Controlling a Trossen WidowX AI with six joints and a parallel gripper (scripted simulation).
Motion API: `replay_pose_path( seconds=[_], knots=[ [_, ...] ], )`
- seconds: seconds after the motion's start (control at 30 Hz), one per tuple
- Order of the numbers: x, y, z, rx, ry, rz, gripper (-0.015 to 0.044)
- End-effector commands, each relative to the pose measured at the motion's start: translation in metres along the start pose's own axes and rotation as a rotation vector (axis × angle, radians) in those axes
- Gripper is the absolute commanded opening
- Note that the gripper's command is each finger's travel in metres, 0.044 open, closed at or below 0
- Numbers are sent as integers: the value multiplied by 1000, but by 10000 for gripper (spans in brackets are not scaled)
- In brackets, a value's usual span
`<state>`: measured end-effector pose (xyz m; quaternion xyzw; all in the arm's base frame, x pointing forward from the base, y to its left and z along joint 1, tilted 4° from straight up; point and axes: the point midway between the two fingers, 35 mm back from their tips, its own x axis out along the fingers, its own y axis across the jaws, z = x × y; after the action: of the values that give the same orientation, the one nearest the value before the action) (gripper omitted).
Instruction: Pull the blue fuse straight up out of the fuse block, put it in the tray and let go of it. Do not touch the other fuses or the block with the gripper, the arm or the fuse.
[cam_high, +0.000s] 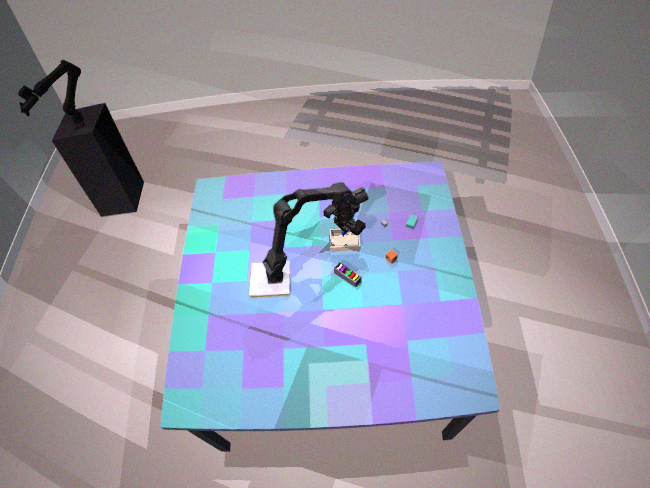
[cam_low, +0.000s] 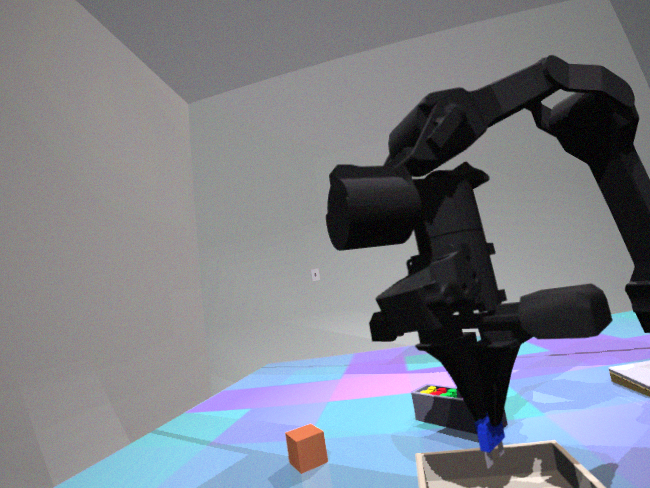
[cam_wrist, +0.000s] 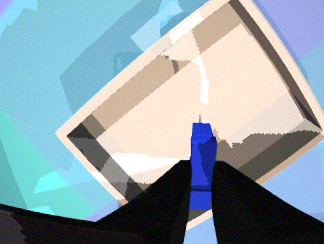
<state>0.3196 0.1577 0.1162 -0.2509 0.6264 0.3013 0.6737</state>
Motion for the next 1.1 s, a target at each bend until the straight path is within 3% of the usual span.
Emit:
replay_pose_path(
  seconds=[0.0,0.3,0.73,0.87,1.07],
  knots=[
    [9,0,-1,6,3,-2,0],
    [19,0,-1,6,3,-2,0],
    [13,0,-1,0,2,1,330],
    [-19,0,-1,5,3,-2,330],
    [-21,0,-1,6,3,-3,330]
  ],
)
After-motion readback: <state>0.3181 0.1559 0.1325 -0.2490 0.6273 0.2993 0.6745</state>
